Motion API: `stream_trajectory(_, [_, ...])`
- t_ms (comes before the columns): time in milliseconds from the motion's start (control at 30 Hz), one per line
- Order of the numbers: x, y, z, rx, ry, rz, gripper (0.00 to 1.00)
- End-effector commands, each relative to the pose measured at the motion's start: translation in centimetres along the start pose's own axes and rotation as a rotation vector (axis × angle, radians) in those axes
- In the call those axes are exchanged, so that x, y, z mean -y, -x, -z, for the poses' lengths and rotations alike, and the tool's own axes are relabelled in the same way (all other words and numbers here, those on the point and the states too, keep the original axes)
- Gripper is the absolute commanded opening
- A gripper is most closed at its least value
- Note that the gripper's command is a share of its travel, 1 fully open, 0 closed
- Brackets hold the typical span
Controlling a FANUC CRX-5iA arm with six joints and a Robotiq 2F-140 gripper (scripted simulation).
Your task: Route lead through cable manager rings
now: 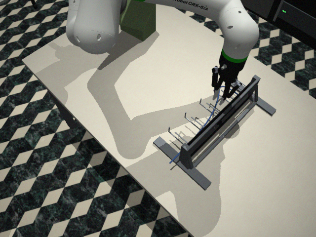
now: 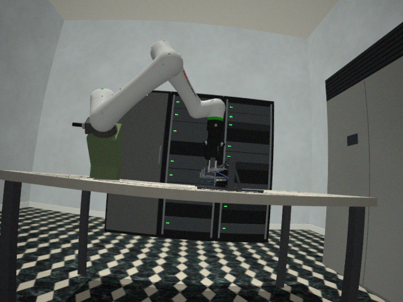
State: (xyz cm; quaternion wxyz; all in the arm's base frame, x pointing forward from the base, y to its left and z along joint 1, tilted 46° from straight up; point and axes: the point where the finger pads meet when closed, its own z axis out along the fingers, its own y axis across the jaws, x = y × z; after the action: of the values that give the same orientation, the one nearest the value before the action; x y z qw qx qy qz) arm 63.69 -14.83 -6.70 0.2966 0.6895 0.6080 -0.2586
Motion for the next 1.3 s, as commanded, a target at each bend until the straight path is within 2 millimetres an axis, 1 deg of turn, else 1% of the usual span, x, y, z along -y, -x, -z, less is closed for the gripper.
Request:
stream_trajectory(0, [0.0,0.0,0.7,-0.001,0.0,0.0,0.2])
stream_trajectory(267, [0.0,0.0,3.6,-0.001,0.0,0.0,0.2])
stream_trajectory(467, [0.0,0.0,5.2,-0.001,0.0,0.0,0.2])
stream_trajectory(867, [0.0,0.0,5.9,-0.001,0.0,0.0,0.2])
stream_trajectory(900, [0.0,0.0,5.9,-0.001,0.0,0.0,0.0])
stream_trajectory(1267, [0.0,0.0,5.9,-0.001,0.0,0.0,0.0])
